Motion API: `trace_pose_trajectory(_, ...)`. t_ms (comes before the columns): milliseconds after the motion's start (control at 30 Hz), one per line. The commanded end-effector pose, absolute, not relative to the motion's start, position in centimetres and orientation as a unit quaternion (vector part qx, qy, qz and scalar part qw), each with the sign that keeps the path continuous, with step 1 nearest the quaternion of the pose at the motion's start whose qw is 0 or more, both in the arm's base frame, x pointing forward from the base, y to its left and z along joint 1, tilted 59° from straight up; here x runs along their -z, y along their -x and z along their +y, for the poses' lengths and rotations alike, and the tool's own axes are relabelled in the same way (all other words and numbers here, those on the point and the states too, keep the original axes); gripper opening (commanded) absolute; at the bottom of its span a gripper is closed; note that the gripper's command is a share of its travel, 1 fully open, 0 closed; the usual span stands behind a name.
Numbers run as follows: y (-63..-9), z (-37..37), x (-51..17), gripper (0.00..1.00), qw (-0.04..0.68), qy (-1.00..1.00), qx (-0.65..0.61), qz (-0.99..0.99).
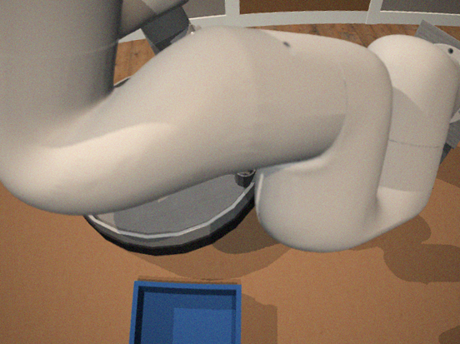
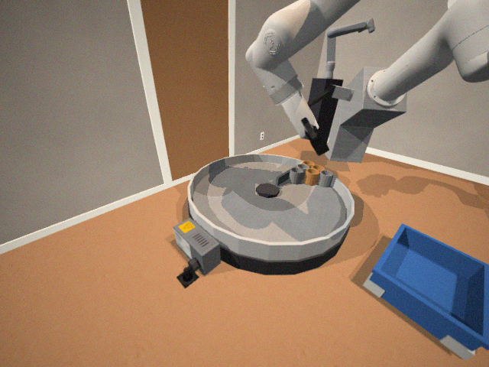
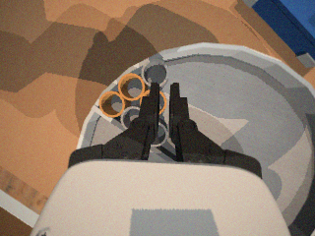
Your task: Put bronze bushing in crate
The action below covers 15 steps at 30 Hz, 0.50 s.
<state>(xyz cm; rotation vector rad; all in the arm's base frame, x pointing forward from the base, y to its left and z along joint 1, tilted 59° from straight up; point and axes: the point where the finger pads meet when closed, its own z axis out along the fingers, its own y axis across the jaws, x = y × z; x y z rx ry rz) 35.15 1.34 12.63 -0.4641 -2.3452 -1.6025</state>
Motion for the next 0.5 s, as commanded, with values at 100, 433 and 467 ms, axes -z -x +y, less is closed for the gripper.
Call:
trace_pose_trajectory(100,-35.18,1.18,-12.66,0.1,0.13,0.161,0.552,-0.808)
trace_pose_trajectory(433,-35.19,1.18,-12.66,0.1,0.128,0.159,0.552,-0.809)
trace_pose_trajectory(467,-35.19,1.18,-12.66,0.1,0.127,0.158,0.552,-0.809)
